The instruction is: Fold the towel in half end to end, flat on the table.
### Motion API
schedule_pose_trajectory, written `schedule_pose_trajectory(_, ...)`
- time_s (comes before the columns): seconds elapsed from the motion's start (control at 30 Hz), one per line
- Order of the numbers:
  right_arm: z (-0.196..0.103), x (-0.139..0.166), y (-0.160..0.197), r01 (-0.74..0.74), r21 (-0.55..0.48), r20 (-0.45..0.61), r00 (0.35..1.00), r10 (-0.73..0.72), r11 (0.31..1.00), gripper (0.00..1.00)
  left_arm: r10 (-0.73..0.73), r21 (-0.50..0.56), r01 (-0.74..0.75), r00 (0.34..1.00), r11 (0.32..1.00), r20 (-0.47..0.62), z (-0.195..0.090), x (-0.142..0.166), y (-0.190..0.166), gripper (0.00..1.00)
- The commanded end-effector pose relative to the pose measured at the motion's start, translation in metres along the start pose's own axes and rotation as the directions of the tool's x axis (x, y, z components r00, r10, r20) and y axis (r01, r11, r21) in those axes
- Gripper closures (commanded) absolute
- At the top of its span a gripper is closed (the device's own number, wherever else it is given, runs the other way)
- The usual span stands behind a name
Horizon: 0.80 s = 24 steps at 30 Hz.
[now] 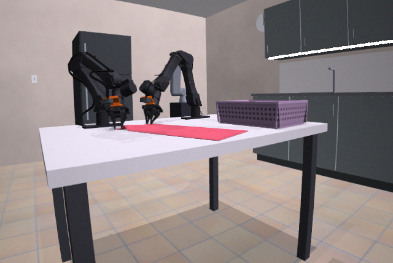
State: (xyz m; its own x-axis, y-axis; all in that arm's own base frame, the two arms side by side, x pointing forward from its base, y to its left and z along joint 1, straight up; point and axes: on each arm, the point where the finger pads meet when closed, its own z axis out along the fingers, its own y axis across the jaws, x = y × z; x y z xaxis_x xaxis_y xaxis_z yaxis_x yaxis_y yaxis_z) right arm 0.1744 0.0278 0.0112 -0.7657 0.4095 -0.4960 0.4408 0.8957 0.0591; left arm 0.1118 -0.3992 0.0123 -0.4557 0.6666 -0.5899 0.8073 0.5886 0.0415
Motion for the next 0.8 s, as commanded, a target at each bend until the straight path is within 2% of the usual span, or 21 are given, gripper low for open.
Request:
schedule_pose_trajectory(0.0,0.004,0.007,-0.008,0.013,0.018,-0.02,1.0,-0.013,1.0,0.76,0.004,-0.006,-0.004,1.0,1.0,-0.022,0.008,0.01,0.006,0.81)
schedule_pose_trajectory(0.07,0.004,0.007,-0.01,0.015,0.026,-0.017,1.0,-0.014,1.0,0.76,0.009,-0.014,-0.009,0.999,1.0,-0.039,0.008,0.014,0.008,0.81)
schedule_pose_trajectory(0.1,-0.002,-0.005,0.009,-0.009,0.001,0.014,1.0,0.009,1.0,0.85,0.01,-0.007,-0.011,1.0,1.0,-0.025,0.008,0.01,0.009,0.89)
schedule_pose_trajectory(0.2,0.002,0.003,-0.001,0.008,0.033,-0.007,1.0,-0.008,0.999,0.85,0.017,-0.014,-0.018,0.999,1.0,-0.046,0.008,0.015,0.011,0.89)
schedule_pose_trajectory(0.23,0.004,0.002,0.004,0.002,0.017,0.014,1.0,-0.002,1.0,0.95,0.008,-0.004,-0.008,1.0,1.0,-0.018,0.0,0.005,0.013,0.98)
schedule_pose_trajectory(0.33,0.004,0.005,-0.001,0.013,0.037,0.001,1.0,-0.013,0.999,0.95,0.008,-0.004,-0.008,1.0,1.0,-0.018,0.0,0.005,0.013,0.98)
schedule_pose_trajectory(0.37,-0.001,-0.007,0.017,-0.011,-0.008,0.028,1.0,0.011,1.0,1.0,-0.007,0.014,0.006,1.0,1.0,0.015,-0.001,-0.003,0.012,0.99)
schedule_pose_trajectory(0.47,-0.001,-0.006,0.017,-0.011,-0.009,0.027,1.0,0.011,1.0,1.0,-0.007,0.014,0.006,1.0,1.0,0.015,-0.001,-0.003,0.012,0.99)
schedule_pose_trajectory(0.5,0.004,0.006,0.006,0.009,0.021,-0.009,1.0,-0.009,1.0,1.0,0.005,0.002,-0.004,1.0,1.0,-0.019,0.002,0.007,0.015,0.99)
schedule_pose_trajectory(0.57,-0.001,-0.004,0.013,-0.002,0.019,0.022,1.0,0.001,1.0,1.0,0.005,-0.002,-0.005,1.0,1.0,-0.02,0.002,0.008,0.015,1.0)
schedule_pose_trajectory(0.77,-0.004,0.001,0.011,-0.004,-0.003,0.014,1.0,0.004,1.0,1.0,-0.001,0.007,0.001,1.0,1.0,0.01,-0.007,-0.002,0.004,1.0)
